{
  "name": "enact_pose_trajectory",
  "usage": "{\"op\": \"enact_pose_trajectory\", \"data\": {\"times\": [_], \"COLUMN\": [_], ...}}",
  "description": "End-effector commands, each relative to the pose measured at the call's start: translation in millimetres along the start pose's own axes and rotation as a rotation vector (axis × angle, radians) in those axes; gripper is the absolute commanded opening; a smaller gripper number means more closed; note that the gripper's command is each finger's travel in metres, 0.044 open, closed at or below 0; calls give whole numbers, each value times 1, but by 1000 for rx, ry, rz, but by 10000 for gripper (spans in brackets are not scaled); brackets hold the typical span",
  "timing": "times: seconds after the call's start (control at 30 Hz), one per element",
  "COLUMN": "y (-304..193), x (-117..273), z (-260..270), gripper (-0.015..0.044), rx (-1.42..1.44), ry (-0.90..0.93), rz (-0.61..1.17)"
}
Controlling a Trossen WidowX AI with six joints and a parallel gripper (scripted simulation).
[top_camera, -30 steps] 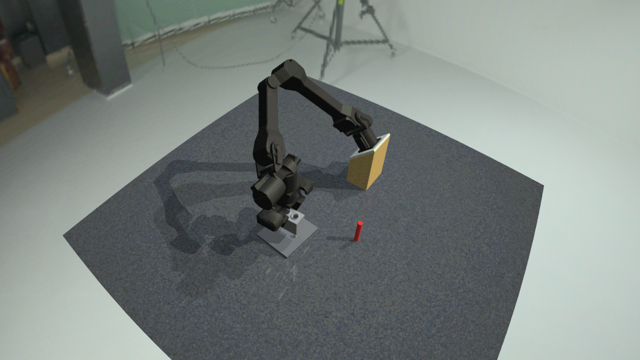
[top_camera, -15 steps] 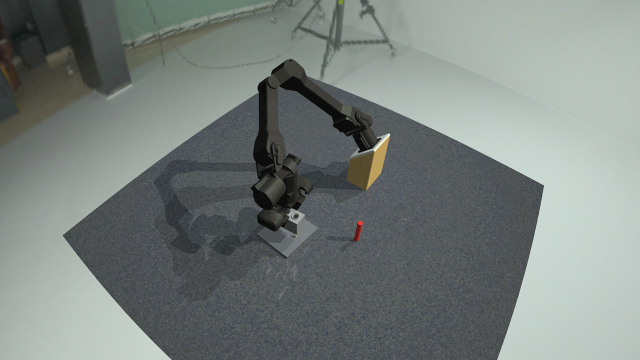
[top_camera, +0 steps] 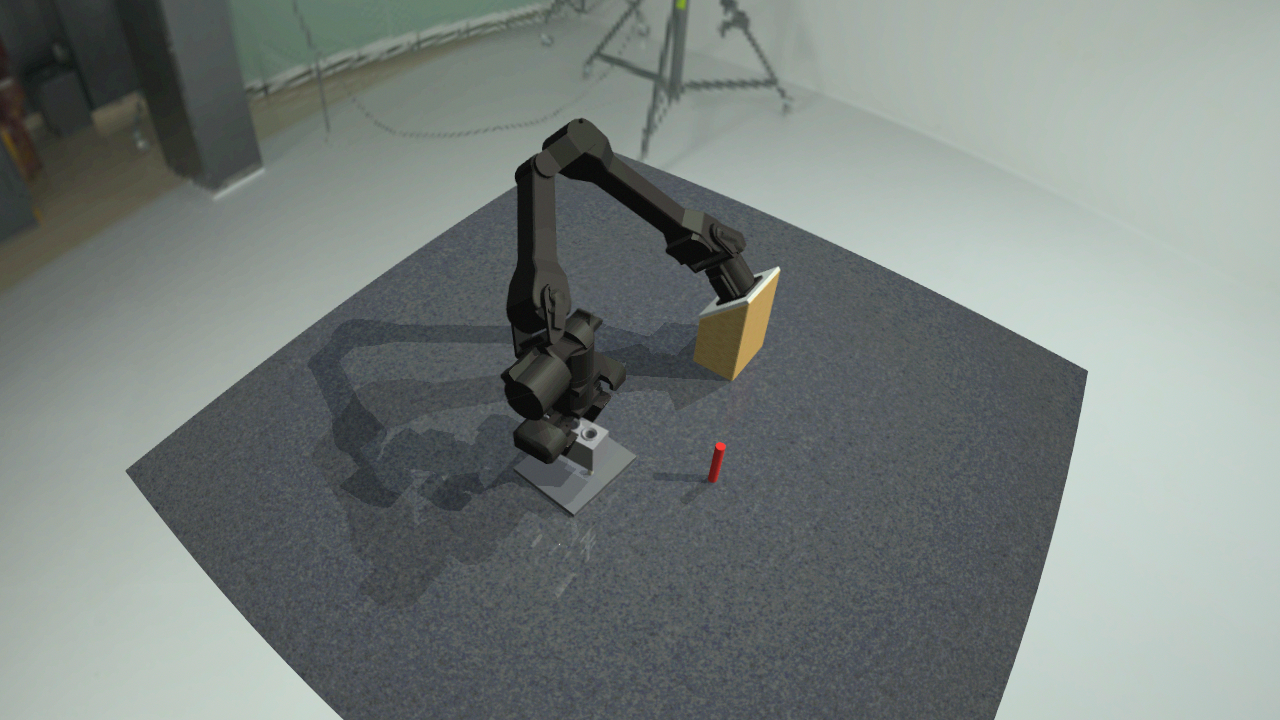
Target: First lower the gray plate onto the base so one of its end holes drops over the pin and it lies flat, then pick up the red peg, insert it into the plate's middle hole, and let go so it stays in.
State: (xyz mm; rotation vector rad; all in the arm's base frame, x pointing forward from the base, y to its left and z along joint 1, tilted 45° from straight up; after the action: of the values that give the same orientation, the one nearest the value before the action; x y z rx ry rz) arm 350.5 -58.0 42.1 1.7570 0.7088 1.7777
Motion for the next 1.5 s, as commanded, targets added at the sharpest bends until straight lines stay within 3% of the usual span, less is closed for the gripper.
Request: {"op": "enact_pose_trajectory", "data": {"times": [0.0, 1.03, 1.47], "y": [0, 1, 1], "x": [-8, -35, -35], "z": [-3, 0, 0], "gripper": [0, 0, 341], "rx": [6, -1, -1], "ry": [-8, -1, -1], "rz": [-6, -2, -2]}}
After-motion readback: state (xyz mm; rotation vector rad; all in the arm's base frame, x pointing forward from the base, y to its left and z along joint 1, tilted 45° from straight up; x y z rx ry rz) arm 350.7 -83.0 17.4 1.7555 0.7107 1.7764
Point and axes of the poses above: the point midway between the two fingers, 35 mm back from their tips, its own x axis back along the fingers, its own z axis across the jaws, y = z × x, the point moved 4 cm from there along x, back along the fingers, and after that the axes turned 3 degrees about -x, right-handed, at the moved point
